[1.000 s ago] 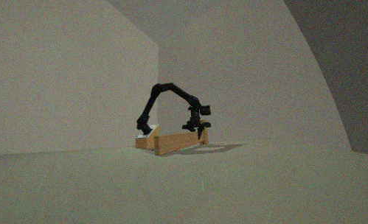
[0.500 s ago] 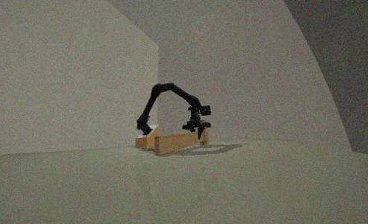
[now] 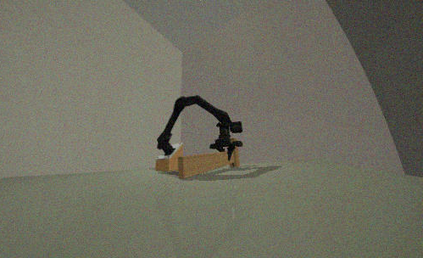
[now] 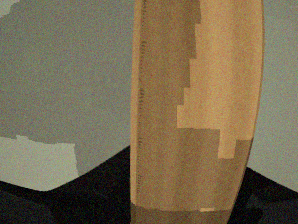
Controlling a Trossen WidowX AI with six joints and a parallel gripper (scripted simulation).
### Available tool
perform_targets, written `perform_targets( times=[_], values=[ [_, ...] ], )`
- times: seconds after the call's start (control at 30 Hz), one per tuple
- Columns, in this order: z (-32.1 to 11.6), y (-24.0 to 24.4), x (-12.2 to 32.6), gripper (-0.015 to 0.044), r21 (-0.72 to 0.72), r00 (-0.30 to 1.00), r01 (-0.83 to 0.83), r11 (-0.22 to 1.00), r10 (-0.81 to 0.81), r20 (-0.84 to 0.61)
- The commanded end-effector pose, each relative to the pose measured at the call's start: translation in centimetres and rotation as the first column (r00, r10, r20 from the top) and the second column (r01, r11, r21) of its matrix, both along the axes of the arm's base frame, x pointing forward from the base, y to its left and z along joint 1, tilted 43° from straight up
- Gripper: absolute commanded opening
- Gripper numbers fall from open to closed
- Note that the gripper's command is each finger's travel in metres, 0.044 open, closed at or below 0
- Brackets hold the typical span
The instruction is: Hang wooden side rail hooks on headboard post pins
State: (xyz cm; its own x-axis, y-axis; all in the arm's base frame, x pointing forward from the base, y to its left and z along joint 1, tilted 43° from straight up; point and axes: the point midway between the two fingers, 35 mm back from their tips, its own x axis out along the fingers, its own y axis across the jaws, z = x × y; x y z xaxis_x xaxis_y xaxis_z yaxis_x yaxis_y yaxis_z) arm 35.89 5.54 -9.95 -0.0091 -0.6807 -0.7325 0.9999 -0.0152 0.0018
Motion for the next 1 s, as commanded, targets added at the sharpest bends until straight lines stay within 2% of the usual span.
perform_targets(
  times=[0.0, 0.97],
  values=[
    [0.03, 0.7, 0.09, 0.0, 0.006, 1.0, -0.009, 1.0, 0.009, 0.011],
    [-0.13, 0.94, 0.1, 0.0, 0.006, 1.0, -0.009, 1.0, 0.009, 0.011]
  ],
)
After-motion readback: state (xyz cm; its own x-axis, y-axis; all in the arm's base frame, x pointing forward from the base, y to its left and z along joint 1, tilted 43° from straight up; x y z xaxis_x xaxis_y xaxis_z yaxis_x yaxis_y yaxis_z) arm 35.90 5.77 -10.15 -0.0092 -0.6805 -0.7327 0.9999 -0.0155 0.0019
